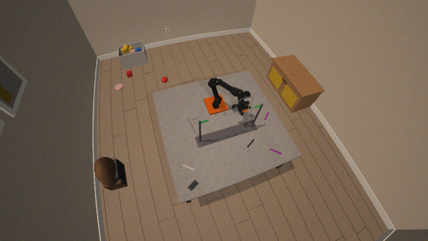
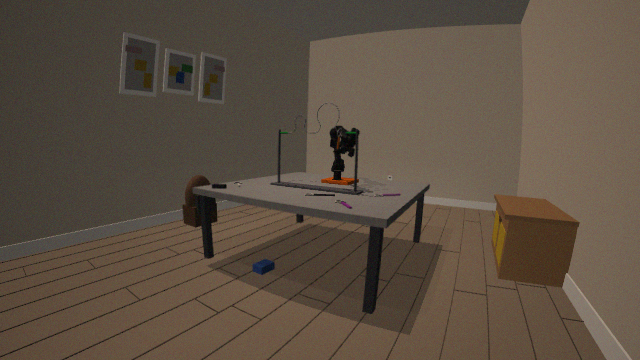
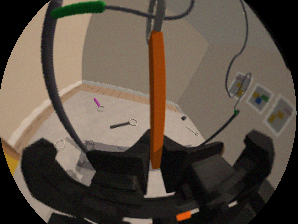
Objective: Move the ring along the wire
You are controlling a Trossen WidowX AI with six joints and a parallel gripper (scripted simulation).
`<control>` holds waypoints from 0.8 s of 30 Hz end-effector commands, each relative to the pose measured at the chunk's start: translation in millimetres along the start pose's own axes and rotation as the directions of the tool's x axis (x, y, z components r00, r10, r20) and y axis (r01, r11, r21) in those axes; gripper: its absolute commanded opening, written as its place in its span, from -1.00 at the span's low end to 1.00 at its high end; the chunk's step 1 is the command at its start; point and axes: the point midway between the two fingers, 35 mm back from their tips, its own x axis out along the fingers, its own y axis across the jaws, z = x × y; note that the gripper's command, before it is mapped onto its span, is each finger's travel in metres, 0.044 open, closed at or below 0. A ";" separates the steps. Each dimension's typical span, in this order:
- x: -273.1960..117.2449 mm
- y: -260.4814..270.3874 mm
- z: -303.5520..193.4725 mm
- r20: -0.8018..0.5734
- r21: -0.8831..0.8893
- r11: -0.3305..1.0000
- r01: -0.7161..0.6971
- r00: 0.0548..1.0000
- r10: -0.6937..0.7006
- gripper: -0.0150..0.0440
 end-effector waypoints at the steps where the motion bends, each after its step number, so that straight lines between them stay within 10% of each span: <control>1: -2.2 14.1 2.3 -0.008 0.081 0.996 -0.036 0.999 0.037 -1.00; 24: -13.2 60.5 12.9 -0.017 0.278 0.953 -0.121 0.991 0.131 -1.00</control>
